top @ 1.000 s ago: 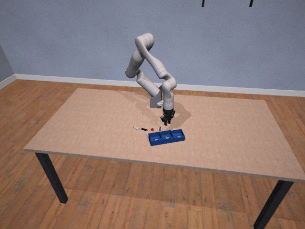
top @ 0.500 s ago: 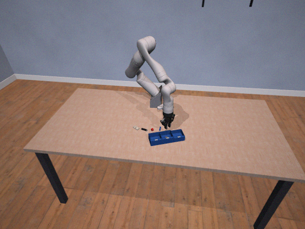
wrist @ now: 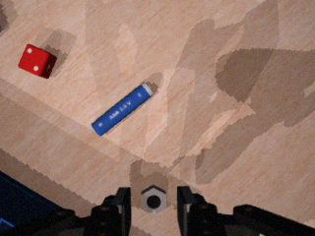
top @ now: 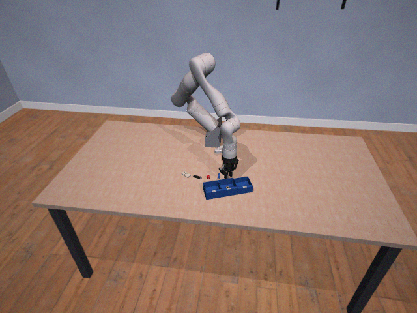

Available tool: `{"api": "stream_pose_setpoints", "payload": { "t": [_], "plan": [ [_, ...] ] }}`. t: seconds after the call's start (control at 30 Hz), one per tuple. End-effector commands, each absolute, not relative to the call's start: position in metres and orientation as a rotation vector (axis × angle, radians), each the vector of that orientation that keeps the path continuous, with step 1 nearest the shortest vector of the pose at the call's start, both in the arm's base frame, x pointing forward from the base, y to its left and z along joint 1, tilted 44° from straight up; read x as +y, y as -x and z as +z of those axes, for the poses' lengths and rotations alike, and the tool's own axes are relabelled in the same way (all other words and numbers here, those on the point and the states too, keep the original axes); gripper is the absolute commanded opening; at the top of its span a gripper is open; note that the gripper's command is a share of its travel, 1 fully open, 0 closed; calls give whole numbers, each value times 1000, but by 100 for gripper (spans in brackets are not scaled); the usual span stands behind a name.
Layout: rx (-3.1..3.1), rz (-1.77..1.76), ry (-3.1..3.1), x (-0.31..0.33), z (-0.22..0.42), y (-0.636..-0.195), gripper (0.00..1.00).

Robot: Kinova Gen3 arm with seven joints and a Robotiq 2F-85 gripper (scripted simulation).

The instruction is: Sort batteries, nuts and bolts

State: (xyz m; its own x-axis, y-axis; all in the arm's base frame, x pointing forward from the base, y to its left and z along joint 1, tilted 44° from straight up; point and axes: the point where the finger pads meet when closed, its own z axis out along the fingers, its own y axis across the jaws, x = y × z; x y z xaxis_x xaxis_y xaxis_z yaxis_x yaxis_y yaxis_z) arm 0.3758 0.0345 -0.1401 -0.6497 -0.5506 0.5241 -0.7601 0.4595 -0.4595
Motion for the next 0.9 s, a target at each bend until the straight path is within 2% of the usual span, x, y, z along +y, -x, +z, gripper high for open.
{"api": "stream_pose_setpoints", "payload": {
  "t": [0.0,0.83,0.87],
  "plan": [
    [-2413,987,-1120,35,-140,-377,31],
    [-2413,987,-1120,27,-150,-377,31],
    [-2413,987,-1120,27,-150,-377,11]
  ]
}}
